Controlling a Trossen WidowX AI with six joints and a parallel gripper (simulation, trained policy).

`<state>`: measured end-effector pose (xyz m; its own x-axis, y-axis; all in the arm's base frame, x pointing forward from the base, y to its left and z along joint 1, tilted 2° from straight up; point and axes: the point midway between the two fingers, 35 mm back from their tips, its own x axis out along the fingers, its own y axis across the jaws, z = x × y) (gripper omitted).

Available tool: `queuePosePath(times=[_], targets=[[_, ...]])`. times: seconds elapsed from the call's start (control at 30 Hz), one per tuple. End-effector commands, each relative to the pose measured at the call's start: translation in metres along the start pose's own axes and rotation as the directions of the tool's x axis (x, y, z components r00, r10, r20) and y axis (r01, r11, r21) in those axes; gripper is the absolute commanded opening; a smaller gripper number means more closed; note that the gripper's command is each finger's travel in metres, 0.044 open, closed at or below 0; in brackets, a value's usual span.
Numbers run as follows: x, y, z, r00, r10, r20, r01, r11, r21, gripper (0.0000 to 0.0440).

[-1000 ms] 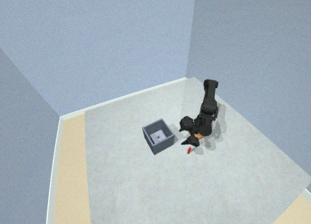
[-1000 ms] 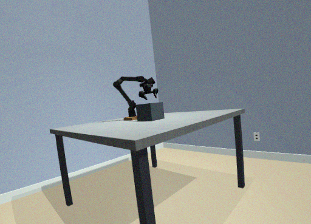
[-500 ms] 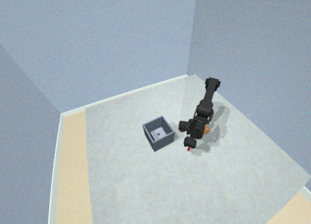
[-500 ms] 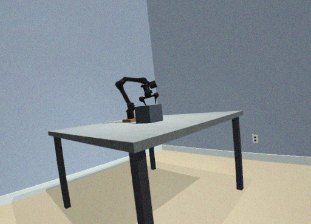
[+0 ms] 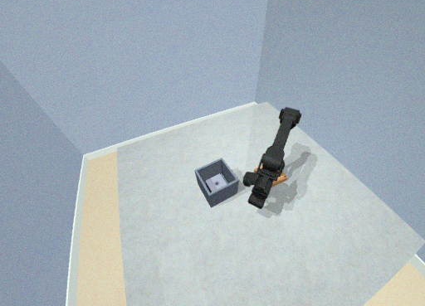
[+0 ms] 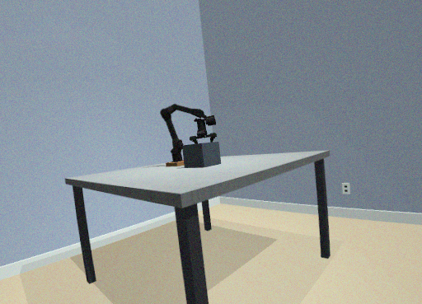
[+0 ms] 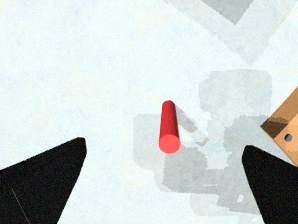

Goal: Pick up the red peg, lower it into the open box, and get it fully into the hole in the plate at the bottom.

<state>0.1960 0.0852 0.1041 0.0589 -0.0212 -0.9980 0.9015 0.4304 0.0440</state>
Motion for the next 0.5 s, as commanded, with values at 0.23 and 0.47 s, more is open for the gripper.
queuePosePath(times=[0.23,0.47], targets=[[0.038,-0.008,-0.003,0.996,-0.054,-0.066,0.06,0.994,0.09,0.0439],[0.056,-0.009,-0.003,0.994,-0.059,-0.088,0.07,0.989,0.132,0.0392]])
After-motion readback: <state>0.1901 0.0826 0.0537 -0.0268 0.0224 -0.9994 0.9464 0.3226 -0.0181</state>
